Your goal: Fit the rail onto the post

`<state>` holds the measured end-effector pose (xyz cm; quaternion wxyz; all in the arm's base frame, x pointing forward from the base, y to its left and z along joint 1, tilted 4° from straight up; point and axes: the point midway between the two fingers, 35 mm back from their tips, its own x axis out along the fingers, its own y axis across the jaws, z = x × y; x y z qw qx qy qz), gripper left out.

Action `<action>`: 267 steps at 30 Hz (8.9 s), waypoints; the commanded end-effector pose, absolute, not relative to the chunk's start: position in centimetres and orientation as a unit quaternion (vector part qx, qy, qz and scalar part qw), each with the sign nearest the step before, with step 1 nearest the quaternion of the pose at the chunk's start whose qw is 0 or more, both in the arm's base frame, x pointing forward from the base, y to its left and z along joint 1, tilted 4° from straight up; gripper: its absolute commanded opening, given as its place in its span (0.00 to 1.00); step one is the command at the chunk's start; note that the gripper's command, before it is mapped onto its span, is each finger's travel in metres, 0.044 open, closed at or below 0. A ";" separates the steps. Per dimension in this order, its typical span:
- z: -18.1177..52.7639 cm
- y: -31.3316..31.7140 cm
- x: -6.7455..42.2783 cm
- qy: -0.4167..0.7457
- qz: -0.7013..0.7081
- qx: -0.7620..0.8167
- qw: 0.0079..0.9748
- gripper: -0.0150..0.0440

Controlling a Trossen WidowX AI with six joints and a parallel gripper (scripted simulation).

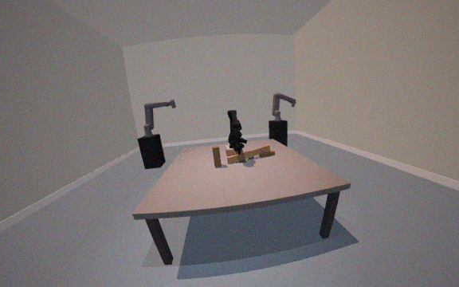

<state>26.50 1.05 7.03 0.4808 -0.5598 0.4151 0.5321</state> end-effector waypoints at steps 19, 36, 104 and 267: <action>3.1 1.3 26.6 0.418 0.539 -0.554 0.478 1.00; 0.5 1.4 26.6 0.417 0.539 -0.555 0.478 1.00; 2.3 1.4 27.3 0.416 0.539 -0.555 0.478 0.25; 3.7 0.3 27.1 0.417 0.538 -0.555 0.478 0.25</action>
